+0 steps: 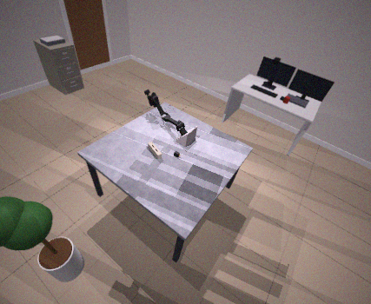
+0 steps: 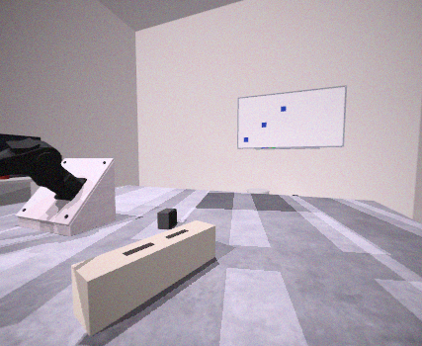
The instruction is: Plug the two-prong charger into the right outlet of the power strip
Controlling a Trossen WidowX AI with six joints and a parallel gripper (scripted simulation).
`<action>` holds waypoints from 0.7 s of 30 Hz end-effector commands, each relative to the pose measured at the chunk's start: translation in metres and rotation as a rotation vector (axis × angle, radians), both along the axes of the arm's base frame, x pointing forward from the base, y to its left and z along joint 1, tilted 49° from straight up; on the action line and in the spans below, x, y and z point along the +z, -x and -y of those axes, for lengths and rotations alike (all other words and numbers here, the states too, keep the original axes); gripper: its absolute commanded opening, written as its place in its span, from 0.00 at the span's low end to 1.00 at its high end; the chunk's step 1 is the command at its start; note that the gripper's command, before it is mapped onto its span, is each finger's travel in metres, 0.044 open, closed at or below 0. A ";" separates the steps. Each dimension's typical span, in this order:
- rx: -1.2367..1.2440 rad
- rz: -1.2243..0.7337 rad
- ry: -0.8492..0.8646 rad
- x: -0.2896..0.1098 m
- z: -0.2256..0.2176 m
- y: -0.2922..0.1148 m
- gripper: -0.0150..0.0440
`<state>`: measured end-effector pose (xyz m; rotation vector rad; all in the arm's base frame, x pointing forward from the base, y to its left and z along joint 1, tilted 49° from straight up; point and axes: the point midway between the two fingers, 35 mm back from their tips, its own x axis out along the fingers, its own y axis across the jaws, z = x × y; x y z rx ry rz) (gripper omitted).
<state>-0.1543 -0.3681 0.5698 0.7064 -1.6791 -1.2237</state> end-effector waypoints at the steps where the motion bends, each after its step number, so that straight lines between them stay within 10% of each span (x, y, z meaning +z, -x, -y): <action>1: 0.001 -0.001 0.005 0.001 -0.001 -0.001 0.98; 21: 0.066 -0.226 0.580 0.134 -0.192 -0.073 1.00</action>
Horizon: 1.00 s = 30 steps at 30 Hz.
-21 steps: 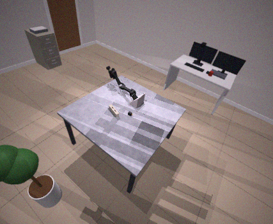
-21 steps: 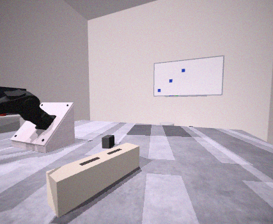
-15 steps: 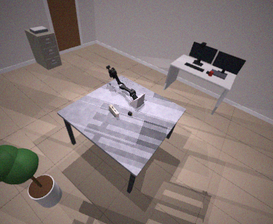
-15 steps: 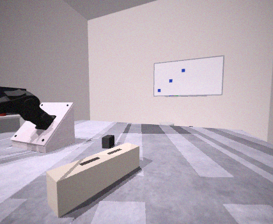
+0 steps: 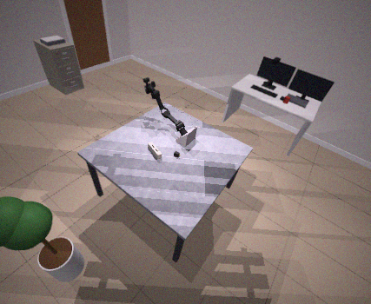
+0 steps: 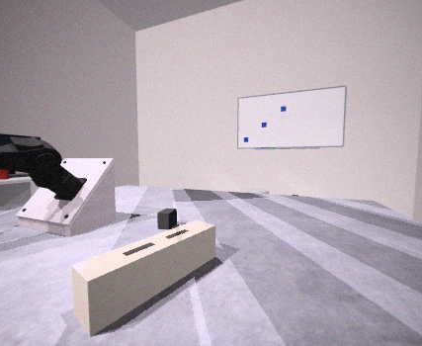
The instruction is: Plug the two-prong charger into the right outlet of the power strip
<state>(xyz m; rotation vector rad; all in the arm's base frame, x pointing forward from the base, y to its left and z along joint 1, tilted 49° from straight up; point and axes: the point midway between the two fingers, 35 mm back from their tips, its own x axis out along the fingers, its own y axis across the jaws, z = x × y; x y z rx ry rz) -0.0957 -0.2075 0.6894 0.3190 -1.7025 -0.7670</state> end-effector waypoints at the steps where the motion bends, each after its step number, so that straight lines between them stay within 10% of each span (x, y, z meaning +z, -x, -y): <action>1: 0.023 -0.060 0.121 0.019 -0.042 -0.021 1.00; 30: 0.155 -0.492 0.810 0.028 -0.309 -0.172 1.00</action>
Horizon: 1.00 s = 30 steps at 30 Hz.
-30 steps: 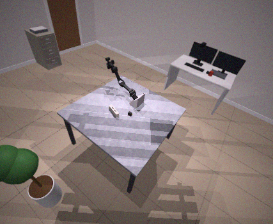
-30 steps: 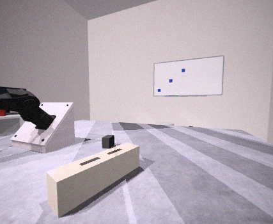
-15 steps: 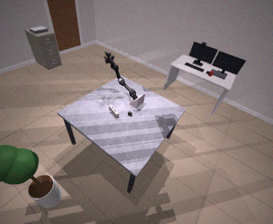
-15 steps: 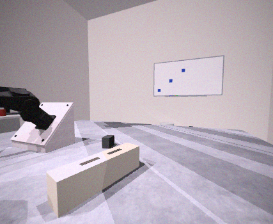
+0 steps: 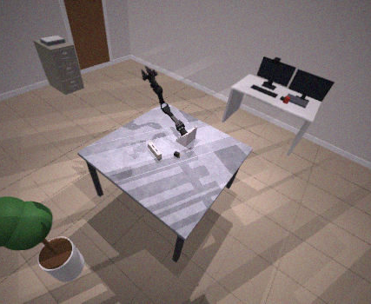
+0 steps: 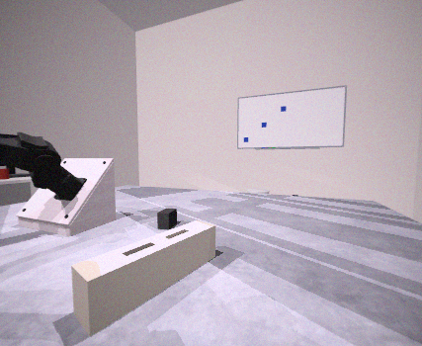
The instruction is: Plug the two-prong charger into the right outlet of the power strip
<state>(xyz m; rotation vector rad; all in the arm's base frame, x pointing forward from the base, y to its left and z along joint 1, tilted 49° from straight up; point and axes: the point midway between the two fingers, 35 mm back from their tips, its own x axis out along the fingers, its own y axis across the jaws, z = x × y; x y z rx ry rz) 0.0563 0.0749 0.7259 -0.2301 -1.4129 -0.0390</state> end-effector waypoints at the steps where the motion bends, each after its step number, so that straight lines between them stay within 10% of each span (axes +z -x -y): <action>1: -0.009 -0.063 0.071 -0.011 -0.030 -0.024 1.00; 30: -0.152 -0.705 0.661 -0.197 -0.210 -0.225 1.00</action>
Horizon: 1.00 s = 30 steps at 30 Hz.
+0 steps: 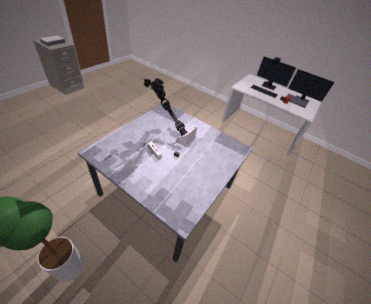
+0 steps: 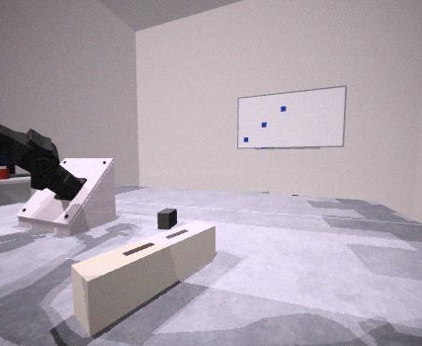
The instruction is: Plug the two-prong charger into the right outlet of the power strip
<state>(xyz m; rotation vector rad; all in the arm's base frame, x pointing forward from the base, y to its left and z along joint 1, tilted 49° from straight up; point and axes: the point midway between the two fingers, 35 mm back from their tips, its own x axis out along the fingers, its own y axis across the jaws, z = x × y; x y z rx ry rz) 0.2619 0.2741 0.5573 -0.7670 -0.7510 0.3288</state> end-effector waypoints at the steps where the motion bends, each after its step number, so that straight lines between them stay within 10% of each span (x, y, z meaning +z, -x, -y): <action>1: -0.031 -0.103 0.080 -0.039 -0.015 -0.025 1.00; 30: -0.327 -0.802 0.735 -0.355 -0.015 -0.119 1.00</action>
